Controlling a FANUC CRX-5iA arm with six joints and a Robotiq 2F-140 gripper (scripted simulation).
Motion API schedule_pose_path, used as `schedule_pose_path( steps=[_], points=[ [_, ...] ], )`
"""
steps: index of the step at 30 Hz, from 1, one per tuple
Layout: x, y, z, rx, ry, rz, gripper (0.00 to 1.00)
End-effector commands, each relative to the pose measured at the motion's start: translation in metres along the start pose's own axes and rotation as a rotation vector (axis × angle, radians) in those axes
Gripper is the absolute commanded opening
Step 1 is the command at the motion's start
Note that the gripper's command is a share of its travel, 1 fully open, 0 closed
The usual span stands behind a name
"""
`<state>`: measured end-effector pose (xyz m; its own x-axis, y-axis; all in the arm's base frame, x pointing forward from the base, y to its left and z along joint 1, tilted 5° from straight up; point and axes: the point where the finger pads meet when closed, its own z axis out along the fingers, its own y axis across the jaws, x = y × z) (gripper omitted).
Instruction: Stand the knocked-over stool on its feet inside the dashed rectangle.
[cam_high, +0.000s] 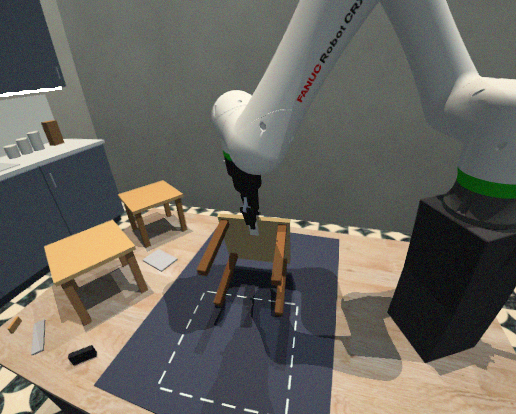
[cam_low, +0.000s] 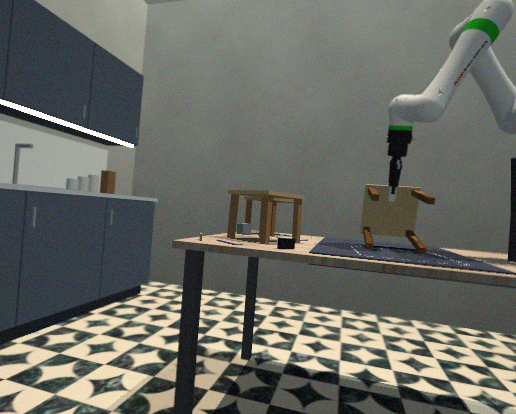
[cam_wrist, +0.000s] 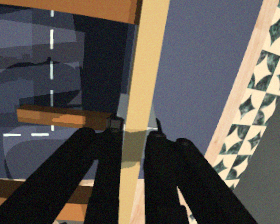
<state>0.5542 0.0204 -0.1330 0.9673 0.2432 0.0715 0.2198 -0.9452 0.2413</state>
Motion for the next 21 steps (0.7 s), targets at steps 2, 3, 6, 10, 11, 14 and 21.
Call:
schedule_pose_path(
  steps=[2, 3, 6, 10, 11, 14, 21],
  points=[
    [0.001, -0.007, -0.008, -0.038, 0.002, 0.000, 0.10],
    [0.001, -0.011, -0.011, -0.056, 0.002, 0.000, 0.10],
    [0.001, -0.021, -0.020, -0.104, 0.002, 0.000, 0.10],
    [0.001, -0.023, -0.023, -0.116, 0.002, 0.000, 0.10],
    [0.001, -0.023, -0.023, -0.116, 0.002, 0.000, 0.10],
    [0.001, -0.023, -0.023, -0.116, 0.002, 0.000, 0.10],
    [0.001, -0.028, -0.026, -0.137, 0.002, 0.000, 0.10]
  ],
)
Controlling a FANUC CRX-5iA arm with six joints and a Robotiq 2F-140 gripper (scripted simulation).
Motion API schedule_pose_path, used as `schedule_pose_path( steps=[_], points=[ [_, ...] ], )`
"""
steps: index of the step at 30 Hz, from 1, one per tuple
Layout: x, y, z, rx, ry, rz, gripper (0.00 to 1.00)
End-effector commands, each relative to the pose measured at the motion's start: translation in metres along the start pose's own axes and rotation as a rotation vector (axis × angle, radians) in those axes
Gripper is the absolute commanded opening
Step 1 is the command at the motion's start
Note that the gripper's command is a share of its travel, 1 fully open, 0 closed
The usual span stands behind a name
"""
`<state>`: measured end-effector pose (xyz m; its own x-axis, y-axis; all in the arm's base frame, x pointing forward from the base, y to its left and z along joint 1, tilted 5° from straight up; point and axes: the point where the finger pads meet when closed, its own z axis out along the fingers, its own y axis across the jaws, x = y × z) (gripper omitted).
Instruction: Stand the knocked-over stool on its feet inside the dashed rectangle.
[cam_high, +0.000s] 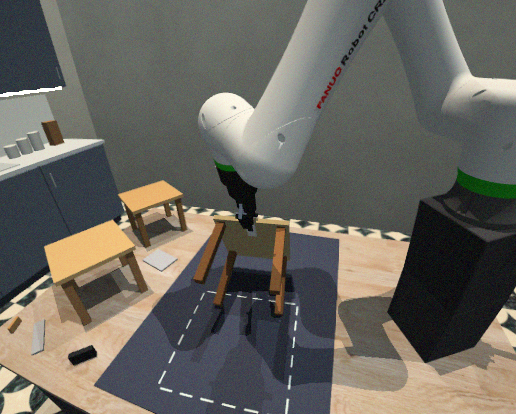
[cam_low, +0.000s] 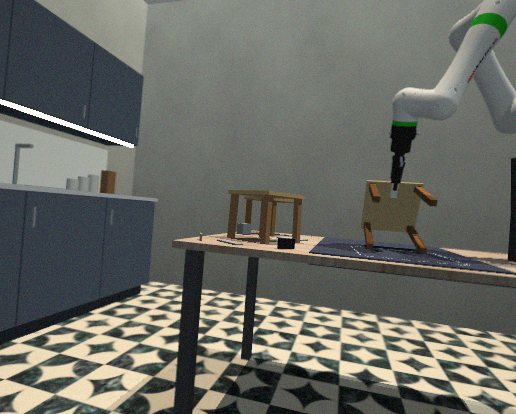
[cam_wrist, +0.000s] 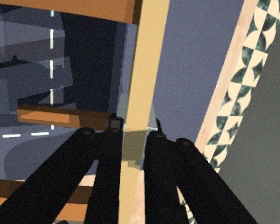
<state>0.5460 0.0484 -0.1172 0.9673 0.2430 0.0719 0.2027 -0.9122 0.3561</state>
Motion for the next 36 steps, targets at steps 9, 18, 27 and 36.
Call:
schedule_pose_path(
  steps=[9, 18, 27, 36],
  points=[
    [0.001, -0.025, -0.024, -0.124, 0.002, 0.000, 0.10],
    [0.001, -0.028, -0.026, -0.134, 0.002, 0.000, 0.10],
    [0.001, -0.054, -0.044, -0.251, 0.002, 0.000, 0.10],
    [0.001, -0.057, -0.046, -0.262, 0.002, 0.000, 0.10]
  ],
)
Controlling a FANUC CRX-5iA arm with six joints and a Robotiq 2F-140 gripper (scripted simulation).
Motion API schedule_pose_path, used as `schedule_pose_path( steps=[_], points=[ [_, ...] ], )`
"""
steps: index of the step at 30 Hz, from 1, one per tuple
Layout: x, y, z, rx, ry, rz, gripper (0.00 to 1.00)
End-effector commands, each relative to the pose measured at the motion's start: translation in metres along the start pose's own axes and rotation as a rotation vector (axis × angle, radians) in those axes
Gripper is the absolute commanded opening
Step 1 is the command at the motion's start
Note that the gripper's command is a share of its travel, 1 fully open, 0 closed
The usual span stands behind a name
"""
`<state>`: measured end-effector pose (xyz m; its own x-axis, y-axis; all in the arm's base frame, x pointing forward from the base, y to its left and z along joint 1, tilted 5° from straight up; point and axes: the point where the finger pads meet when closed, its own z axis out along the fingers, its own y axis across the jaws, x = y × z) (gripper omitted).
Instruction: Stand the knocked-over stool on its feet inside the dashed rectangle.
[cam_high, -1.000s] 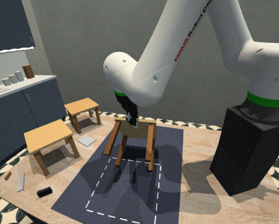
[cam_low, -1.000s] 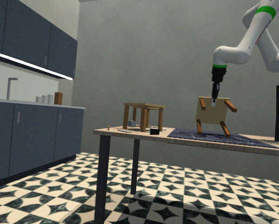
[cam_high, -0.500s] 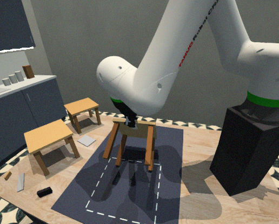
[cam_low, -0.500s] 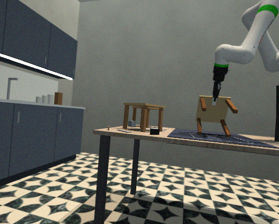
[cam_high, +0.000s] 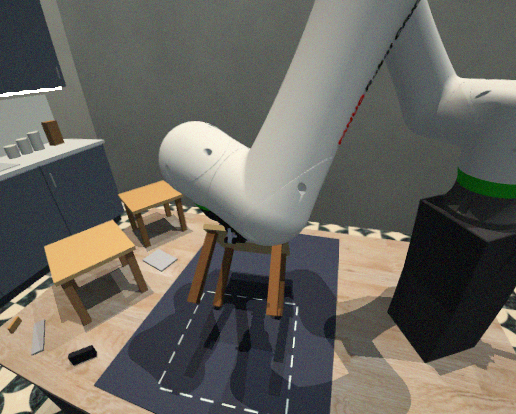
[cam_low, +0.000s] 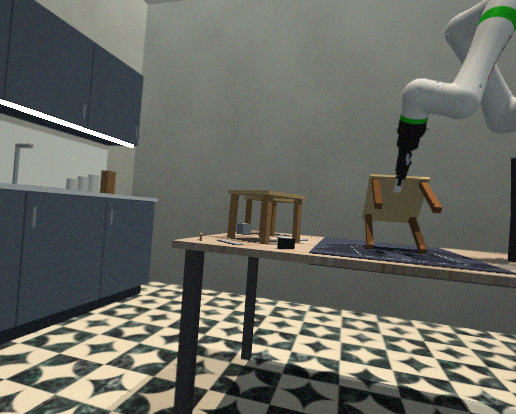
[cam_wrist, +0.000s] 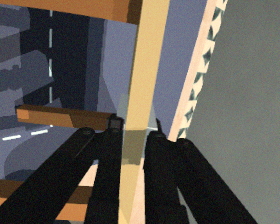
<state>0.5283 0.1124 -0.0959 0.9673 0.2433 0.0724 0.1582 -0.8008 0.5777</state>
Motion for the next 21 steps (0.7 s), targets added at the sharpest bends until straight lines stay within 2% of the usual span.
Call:
schedule_pose_path(
  steps=[1, 7, 17, 21],
  points=[
    [0.001, -0.004, -0.005, -0.020, 0.001, 0.001, 0.10],
    [0.001, -0.024, -0.022, -0.116, 0.001, 0.001, 0.10],
    [0.001, -0.027, -0.025, -0.131, 0.001, 0.001, 0.10],
    [0.001, -0.039, -0.033, -0.184, 0.001, 0.001, 0.10]
  ],
)
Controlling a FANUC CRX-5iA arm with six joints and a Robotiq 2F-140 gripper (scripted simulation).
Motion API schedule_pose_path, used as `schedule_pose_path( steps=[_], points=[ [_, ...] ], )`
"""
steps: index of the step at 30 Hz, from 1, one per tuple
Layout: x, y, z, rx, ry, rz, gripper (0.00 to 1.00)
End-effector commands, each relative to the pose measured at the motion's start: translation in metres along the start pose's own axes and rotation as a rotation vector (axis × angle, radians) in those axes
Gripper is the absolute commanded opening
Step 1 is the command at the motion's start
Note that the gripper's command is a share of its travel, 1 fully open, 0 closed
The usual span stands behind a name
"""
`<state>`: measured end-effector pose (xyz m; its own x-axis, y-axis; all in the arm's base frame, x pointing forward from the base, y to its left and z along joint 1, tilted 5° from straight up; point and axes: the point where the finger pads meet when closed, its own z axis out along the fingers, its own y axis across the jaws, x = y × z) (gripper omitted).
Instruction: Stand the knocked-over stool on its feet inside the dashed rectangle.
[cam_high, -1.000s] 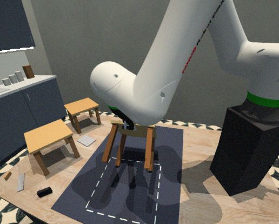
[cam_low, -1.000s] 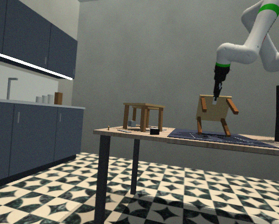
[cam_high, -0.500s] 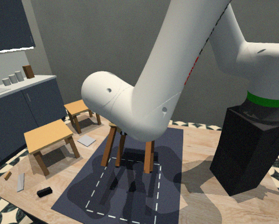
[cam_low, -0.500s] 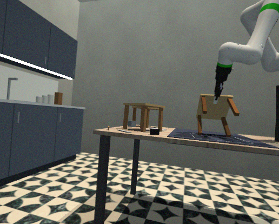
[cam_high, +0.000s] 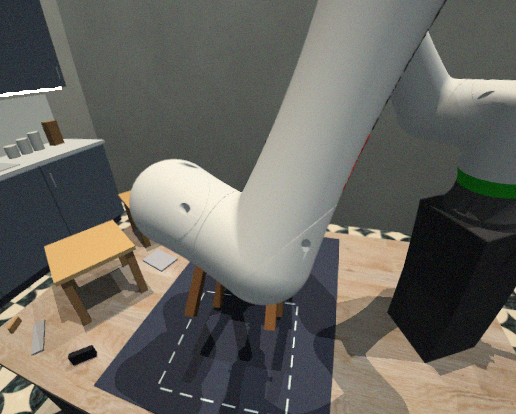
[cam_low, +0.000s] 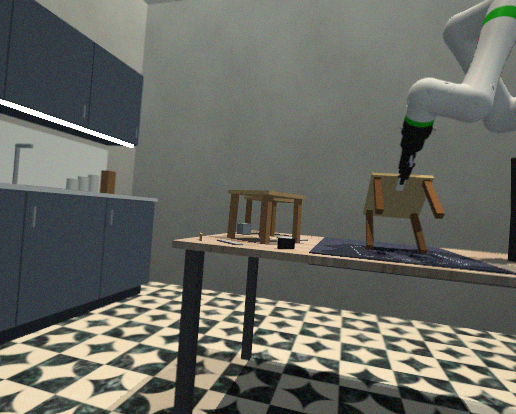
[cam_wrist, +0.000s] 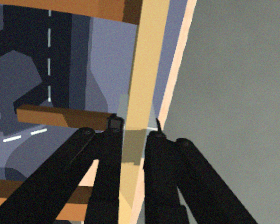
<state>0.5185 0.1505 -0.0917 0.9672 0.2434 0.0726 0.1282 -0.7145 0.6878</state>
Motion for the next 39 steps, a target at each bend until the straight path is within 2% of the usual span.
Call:
schedule_pose_path(
  steps=[1, 5, 15, 23, 33, 39],
  points=[
    [0.001, -0.012, -0.012, -0.059, 0.001, 0.001, 0.10],
    [0.001, -0.022, -0.021, -0.109, 0.001, 0.001, 0.10],
    [0.001, -0.025, -0.024, -0.123, 0.001, 0.001, 0.10],
    [0.001, -0.050, -0.042, -0.237, 0.001, 0.001, 0.10],
    [0.001, -0.052, -0.043, -0.244, 0.001, 0.001, 0.10],
    [0.001, -0.074, -0.055, -0.332, 0.001, 0.001, 0.10]
  ],
)
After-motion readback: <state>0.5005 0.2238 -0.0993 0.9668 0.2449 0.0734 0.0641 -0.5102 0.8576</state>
